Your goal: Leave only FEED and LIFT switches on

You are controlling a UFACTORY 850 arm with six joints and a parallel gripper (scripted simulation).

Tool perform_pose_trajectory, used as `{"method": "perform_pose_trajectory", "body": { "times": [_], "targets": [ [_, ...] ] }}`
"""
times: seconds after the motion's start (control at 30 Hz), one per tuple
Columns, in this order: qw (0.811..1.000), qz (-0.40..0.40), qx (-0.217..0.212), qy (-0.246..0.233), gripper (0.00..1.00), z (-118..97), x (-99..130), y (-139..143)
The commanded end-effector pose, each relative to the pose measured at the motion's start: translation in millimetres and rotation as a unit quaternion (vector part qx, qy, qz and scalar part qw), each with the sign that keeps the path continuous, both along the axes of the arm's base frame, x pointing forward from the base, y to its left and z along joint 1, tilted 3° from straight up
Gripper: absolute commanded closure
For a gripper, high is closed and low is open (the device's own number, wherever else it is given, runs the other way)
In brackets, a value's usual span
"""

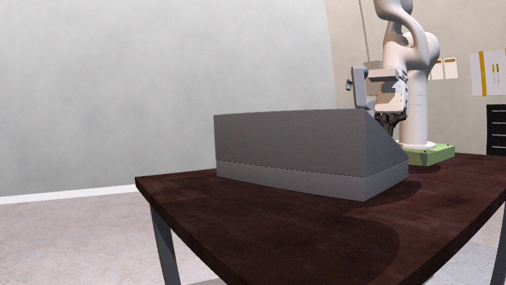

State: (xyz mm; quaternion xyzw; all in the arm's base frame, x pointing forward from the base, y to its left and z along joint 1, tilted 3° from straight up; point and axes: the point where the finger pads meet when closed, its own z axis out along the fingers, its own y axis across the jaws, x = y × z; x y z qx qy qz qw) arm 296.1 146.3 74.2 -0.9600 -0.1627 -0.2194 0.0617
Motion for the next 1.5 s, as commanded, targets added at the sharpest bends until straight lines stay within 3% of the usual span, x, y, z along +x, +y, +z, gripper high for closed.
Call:
{"method": "perform_pose_trajectory", "body": {
  "times": [0.0,1.47],
  "targets": [
    [1.0,0.0,0.0,-0.001,1.0,0.3,0.5,0.2],
    [1.0,0.0,0.0,-0.001,1.0,9.0,17.3,5.9]
  ]
}}
